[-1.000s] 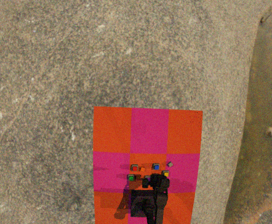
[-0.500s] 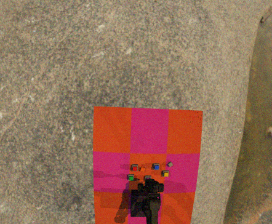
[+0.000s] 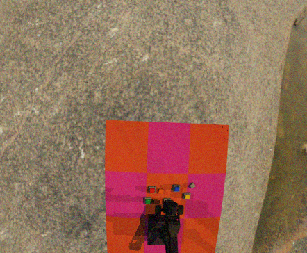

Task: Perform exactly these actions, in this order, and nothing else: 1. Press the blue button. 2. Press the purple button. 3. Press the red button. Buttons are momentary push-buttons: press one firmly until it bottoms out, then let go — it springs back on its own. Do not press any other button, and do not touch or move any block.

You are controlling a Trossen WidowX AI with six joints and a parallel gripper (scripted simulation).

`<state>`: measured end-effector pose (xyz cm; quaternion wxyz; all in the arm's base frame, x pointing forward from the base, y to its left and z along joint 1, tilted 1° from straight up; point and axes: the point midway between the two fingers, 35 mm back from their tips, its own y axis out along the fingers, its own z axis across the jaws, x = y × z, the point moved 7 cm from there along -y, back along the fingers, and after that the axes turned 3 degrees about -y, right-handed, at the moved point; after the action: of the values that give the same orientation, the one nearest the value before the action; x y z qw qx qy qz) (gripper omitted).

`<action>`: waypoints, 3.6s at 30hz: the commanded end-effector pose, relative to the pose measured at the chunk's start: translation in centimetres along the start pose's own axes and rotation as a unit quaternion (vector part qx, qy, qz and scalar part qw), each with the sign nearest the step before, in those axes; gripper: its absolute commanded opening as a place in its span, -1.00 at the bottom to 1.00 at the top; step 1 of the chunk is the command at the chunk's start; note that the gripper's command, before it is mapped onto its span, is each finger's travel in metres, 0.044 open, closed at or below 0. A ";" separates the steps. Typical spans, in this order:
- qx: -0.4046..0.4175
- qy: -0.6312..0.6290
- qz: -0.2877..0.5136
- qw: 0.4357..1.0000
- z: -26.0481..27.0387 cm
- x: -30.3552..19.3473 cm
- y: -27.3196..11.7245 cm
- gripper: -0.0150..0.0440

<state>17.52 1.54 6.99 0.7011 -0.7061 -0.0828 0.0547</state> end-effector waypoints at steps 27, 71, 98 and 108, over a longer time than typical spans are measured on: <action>0.002 0.003 0.007 1.000 0.1 -0.3 2.7 -0.42; 0.007 0.003 0.003 1.000 10.8 10.0 -7.0 -0.42; 0.007 0.003 0.004 1.000 10.9 10.0 1.1 -0.42; 0.007 0.003 0.004 1.000 10.9 9.9 2.5 -0.42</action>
<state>25.41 14.23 5.52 0.7077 -0.6995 -0.0837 0.0536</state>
